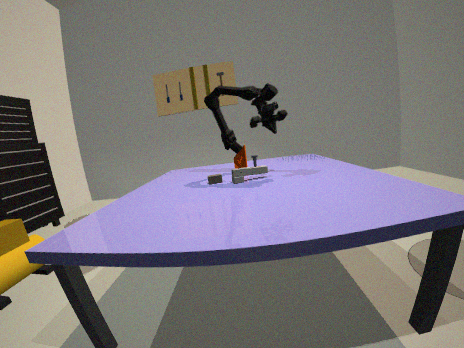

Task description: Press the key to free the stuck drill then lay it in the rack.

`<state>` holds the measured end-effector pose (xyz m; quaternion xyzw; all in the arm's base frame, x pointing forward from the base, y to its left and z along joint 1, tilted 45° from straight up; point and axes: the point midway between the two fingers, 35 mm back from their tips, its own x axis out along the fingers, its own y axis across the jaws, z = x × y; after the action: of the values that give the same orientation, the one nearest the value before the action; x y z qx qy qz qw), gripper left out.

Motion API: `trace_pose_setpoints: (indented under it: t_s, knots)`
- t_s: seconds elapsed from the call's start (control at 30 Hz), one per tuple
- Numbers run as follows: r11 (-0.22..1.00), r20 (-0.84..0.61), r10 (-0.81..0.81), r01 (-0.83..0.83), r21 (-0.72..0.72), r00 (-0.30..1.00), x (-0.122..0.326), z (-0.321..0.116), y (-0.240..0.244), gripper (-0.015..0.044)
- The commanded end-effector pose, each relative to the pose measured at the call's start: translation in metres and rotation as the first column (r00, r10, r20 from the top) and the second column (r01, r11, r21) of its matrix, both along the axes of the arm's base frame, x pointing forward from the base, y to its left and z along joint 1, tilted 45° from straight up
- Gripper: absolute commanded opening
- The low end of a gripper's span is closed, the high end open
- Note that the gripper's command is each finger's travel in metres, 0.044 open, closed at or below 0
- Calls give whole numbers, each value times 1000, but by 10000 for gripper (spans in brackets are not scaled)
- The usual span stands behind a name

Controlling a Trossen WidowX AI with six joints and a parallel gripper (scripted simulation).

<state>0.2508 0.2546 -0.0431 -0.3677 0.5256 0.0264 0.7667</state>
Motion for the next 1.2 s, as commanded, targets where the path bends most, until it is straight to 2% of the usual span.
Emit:
trace_pose_setpoints:
  t_s: [0.0, 0.13, 0.2, 1.17]
  knots:
    - [982, -114, -107, 87, -166, 988, -3, -1, -64, 0]
    - [927, -214, -253, 172, -334, 944, -14, 6, -128, 0]
    - [914, -230, -278, 183, -362, 933, -17, 8, -138, 0]
    - [914, -230, -278, 183, -362, 933, -15, -3, -149, 0]
